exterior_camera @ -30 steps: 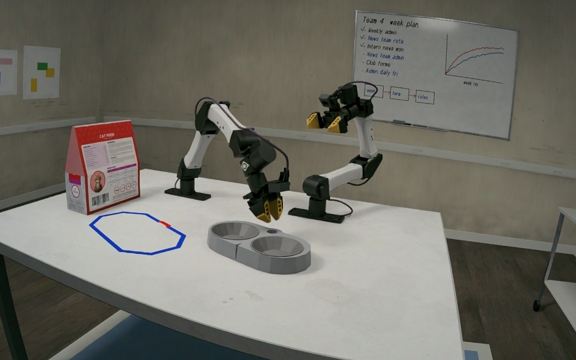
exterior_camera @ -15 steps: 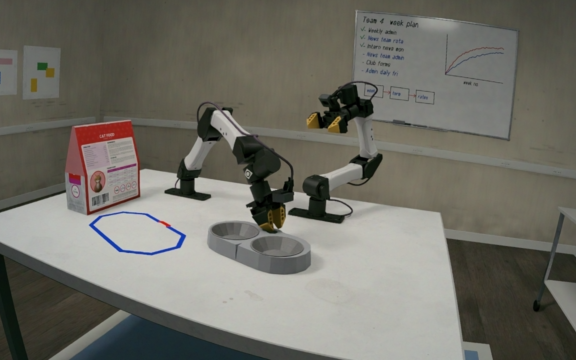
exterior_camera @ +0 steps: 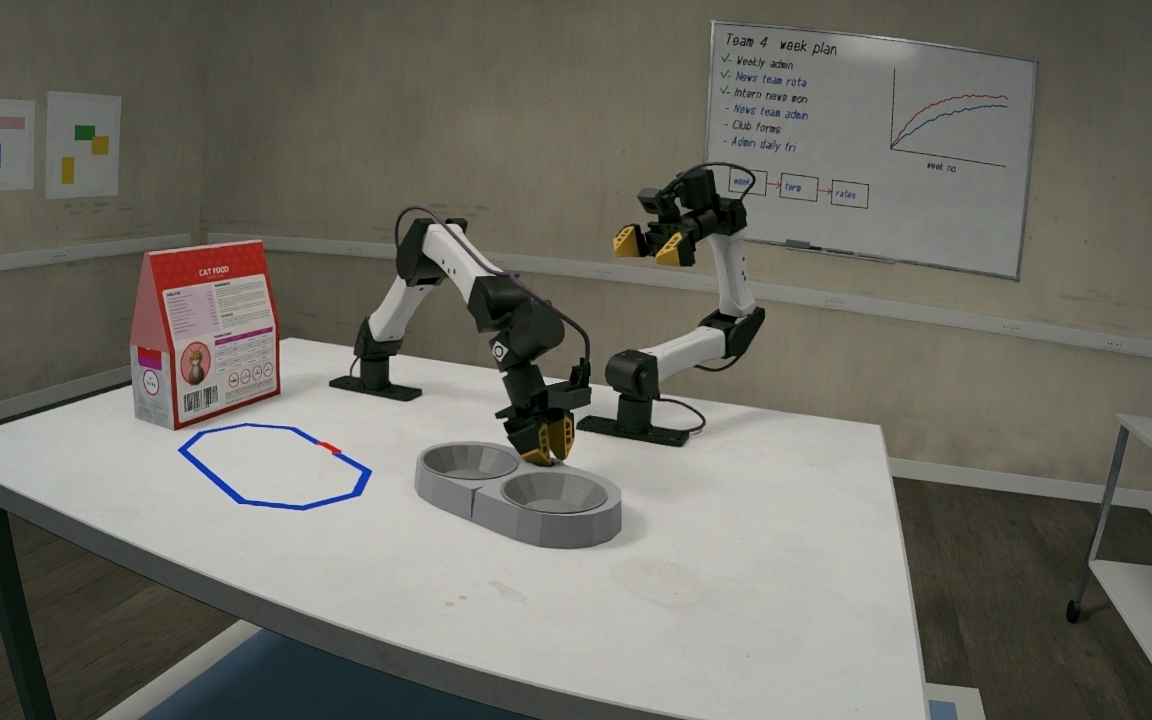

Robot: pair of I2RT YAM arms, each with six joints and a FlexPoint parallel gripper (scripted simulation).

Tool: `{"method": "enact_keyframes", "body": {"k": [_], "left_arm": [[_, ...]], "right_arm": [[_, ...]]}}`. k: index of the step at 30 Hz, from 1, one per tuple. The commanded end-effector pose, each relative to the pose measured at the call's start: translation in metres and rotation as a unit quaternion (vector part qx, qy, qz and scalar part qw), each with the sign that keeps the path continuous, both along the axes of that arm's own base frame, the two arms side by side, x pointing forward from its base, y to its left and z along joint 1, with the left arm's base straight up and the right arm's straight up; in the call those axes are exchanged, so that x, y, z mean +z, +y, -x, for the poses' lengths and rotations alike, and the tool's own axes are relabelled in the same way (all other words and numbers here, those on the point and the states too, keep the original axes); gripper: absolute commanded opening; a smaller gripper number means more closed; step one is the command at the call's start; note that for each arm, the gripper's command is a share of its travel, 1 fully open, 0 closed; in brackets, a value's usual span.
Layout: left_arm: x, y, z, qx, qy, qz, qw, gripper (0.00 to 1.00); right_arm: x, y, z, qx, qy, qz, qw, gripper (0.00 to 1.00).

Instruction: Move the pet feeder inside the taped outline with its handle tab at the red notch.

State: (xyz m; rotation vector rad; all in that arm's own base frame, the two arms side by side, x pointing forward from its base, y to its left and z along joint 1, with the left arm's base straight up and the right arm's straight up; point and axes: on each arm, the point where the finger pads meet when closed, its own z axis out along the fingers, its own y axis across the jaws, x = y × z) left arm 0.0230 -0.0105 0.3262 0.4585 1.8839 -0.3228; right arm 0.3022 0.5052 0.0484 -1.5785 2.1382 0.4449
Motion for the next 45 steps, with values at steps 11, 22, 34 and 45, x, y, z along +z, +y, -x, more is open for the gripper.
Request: {"method": "enact_keyframes", "body": {"k": [11, 22, 34, 45], "left_arm": [[-0.001, 0.000, 0.002, -0.002, -0.001, -0.001, 1.000, 1.00], [-0.001, 0.000, 0.002, -0.002, -0.001, -0.001, 1.000, 1.00], [-0.001, 0.000, 0.002, -0.002, -0.001, -0.001, 1.000, 1.00], [-0.001, 0.000, 0.002, -0.002, -0.001, -0.001, 1.000, 1.00]], "right_arm": [[-0.011, 0.006, 0.001, 0.002, 0.004, 0.002, 1.000, 0.20], [-0.017, 0.001, 0.001, 0.001, 0.008, 0.009, 1.000, 0.06], [-0.006, -0.005, 0.003, 0.018, 0.009, 0.006, 1.000, 0.06], [0.018, -0.010, -0.005, 0.028, -0.016, -0.028, 0.999, 0.06]]}}
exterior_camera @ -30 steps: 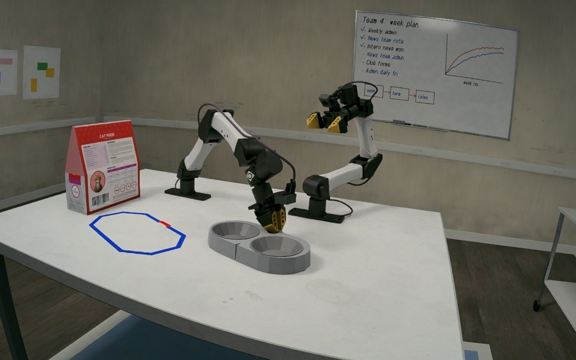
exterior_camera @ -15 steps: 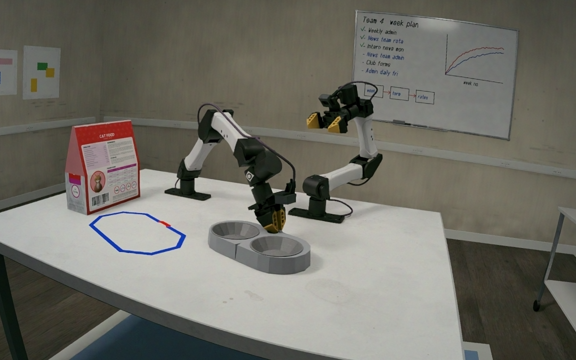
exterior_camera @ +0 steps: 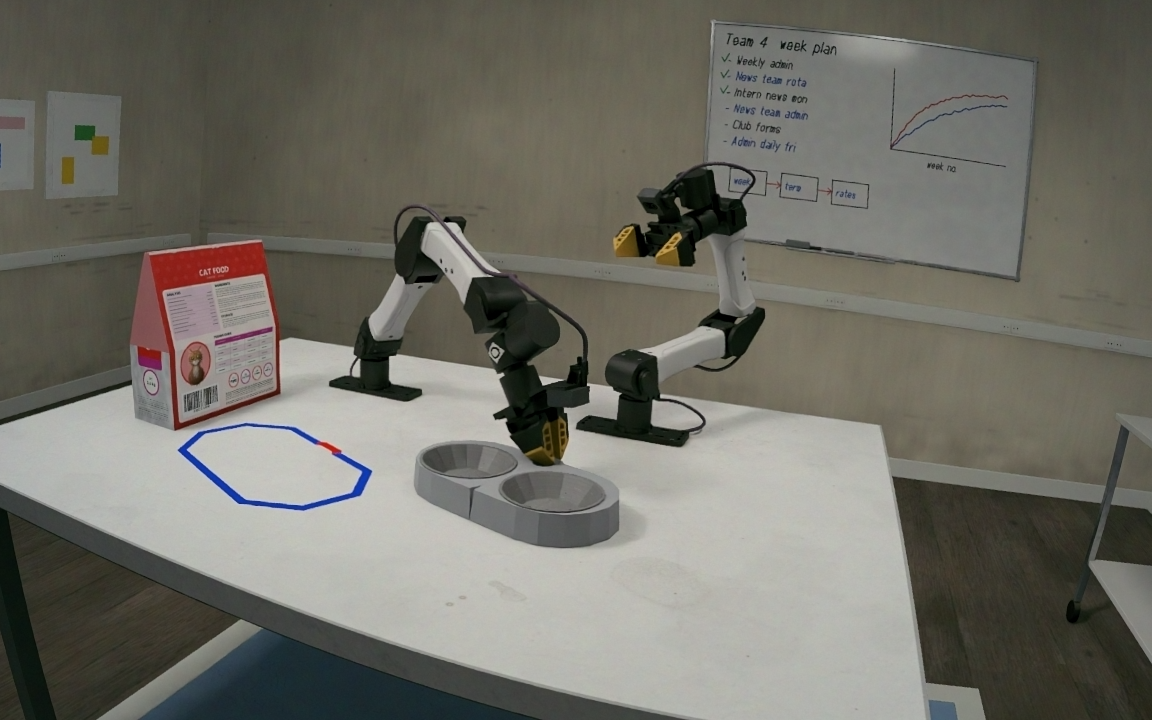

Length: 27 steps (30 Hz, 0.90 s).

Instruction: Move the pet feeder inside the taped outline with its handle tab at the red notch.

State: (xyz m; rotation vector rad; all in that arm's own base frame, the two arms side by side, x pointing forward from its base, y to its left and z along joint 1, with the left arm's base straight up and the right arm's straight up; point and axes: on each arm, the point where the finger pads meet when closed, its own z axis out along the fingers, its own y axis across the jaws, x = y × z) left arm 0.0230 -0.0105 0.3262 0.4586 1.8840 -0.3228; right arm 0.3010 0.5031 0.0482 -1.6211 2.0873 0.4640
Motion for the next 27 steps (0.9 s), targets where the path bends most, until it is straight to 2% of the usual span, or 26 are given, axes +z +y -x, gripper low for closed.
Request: {"method": "enact_keyframes", "body": {"k": [1, 6, 20, 22, 27], "left_arm": [[-0.001, 0.000, 0.002, -0.002, -0.001, -0.001, 1.000, 1.00], [-0.001, 0.000, 0.002, -0.002, -0.001, -0.001, 1.000, 1.00], [-0.001, 0.000, 0.002, -0.002, -0.001, -0.001, 1.000, 1.00], [-0.001, 0.000, 0.002, -0.002, -0.001, -0.001, 1.000, 1.00], [-0.001, 0.000, 0.002, -0.002, -0.001, -0.001, 1.000, 1.00]], "right_arm": [[0.018, -0.012, -0.007, 0.006, -0.010, -0.021, 1.000, 0.06], [0.012, -0.033, -0.008, -0.005, -0.001, -0.004, 1.000, 0.06], [0.012, -0.065, -0.014, -0.005, -0.003, -0.006, 1.000, 0.06], [-0.004, -0.067, -0.013, -0.005, 0.006, 0.005, 1.000, 0.06], [-0.005, -0.069, -0.012, -0.006, 0.010, 0.009, 1.000, 0.06]]}}
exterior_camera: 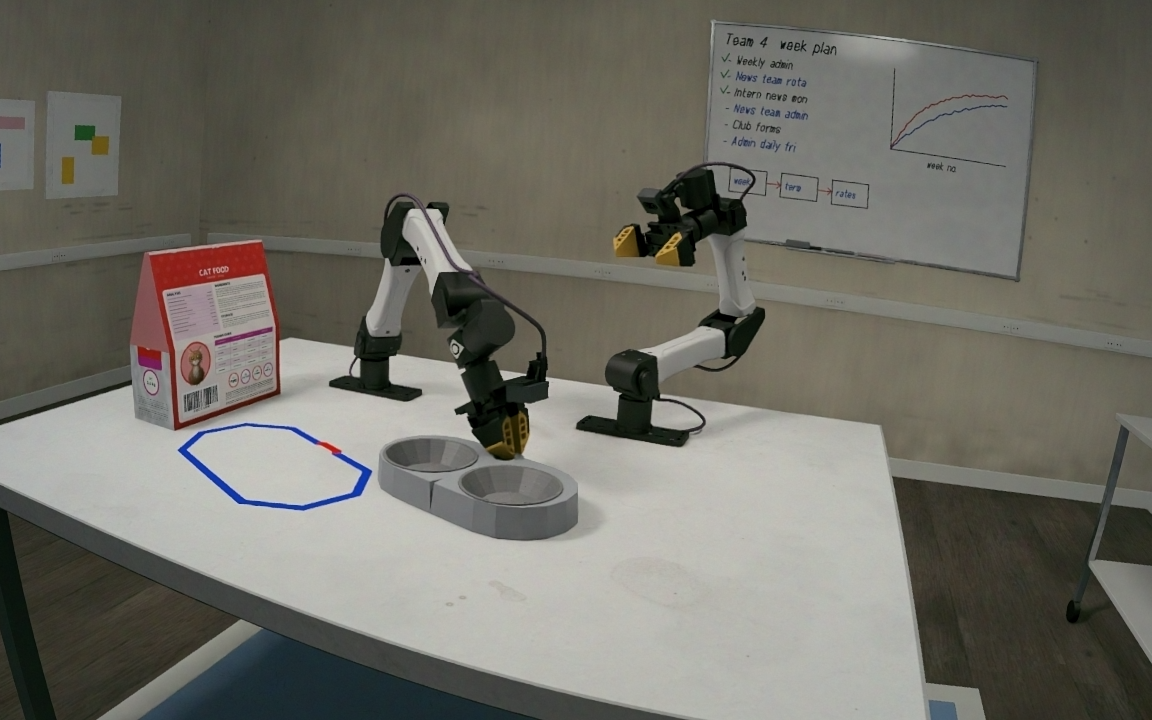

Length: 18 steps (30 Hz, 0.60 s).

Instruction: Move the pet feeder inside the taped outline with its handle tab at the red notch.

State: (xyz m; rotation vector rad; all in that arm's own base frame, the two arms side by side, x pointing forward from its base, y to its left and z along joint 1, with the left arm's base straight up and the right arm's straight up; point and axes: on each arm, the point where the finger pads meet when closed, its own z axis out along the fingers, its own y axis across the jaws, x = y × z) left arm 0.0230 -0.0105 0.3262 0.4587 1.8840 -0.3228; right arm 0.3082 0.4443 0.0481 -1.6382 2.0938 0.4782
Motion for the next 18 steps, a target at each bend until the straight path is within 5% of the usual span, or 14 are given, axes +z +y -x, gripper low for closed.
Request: {"method": "enact_keyframes", "body": {"k": [1, 18], "left_arm": [[-0.001, 0.000, 0.002, -0.002, -0.001, -0.001, 1.000, 1.00], [0.001, -0.004, 0.004, -0.016, -0.005, -0.001, 1.000, 1.00]], "right_arm": [[-0.005, -0.010, -0.005, -0.011, 0.001, 0.007, 1.000, 0.06], [0.013, -0.019, -0.011, -0.006, -0.016, -0.014, 1.000, 0.06]]}}
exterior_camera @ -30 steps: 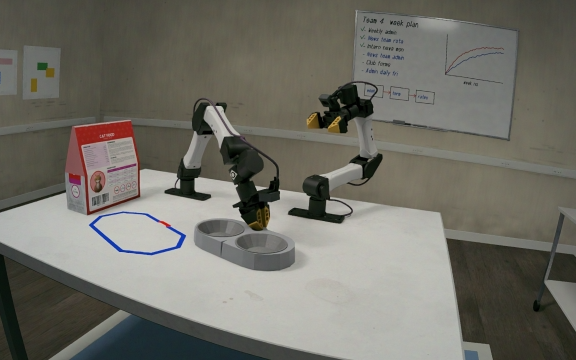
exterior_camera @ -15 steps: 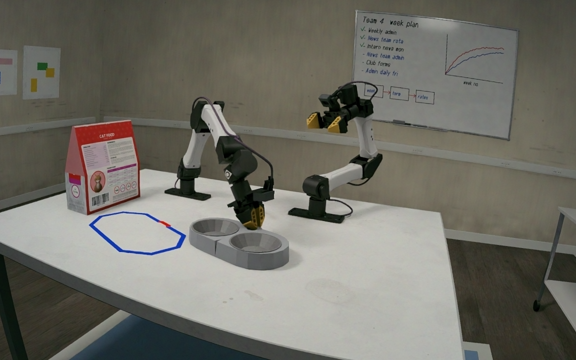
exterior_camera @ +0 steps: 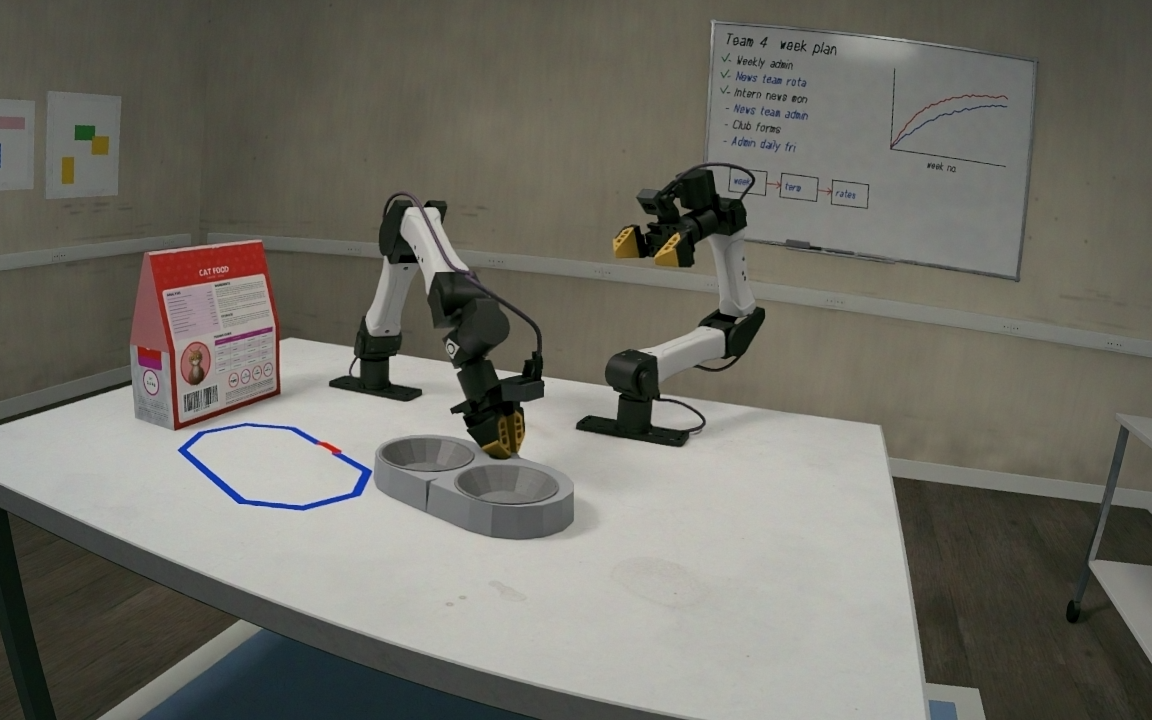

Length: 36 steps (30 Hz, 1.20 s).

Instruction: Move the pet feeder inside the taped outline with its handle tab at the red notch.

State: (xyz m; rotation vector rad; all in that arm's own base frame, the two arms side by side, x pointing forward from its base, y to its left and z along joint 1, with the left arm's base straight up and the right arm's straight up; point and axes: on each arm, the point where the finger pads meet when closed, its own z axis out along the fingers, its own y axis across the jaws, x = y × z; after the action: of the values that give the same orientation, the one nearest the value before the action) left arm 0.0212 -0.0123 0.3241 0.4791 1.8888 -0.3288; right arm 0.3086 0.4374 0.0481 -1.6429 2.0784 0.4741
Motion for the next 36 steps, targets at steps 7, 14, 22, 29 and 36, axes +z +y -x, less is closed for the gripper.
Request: {"method": "enact_keyframes", "body": {"k": [7, 14, 22, 29, 36], "left_arm": [[0.007, -0.007, 0.003, -0.020, -0.015, 0.006, 1.000, 1.00], [0.009, -0.013, 0.006, -0.043, -0.021, 0.008, 0.999, 1.00], [0.012, -0.019, 0.008, -0.063, -0.026, 0.010, 0.998, 1.00], [0.014, -0.024, 0.011, -0.083, -0.032, 0.012, 0.996, 1.00], [0.015, -0.027, 0.013, -0.093, -0.035, 0.013, 0.995, 1.00]], "right_arm": [[0.012, -0.033, -0.014, -0.013, -0.011, -0.013, 1.000, 0.06], [0.010, -0.061, -0.020, -0.019, -0.010, -0.011, 1.000, 0.06], [0.009, -0.090, -0.024, -0.022, -0.010, -0.009, 1.000, 0.06], [0.006, -0.121, -0.026, -0.025, -0.004, -0.002, 1.000, 0.06], [0.004, -0.147, -0.027, -0.027, 0.001, 0.002, 1.000, 0.06]]}}
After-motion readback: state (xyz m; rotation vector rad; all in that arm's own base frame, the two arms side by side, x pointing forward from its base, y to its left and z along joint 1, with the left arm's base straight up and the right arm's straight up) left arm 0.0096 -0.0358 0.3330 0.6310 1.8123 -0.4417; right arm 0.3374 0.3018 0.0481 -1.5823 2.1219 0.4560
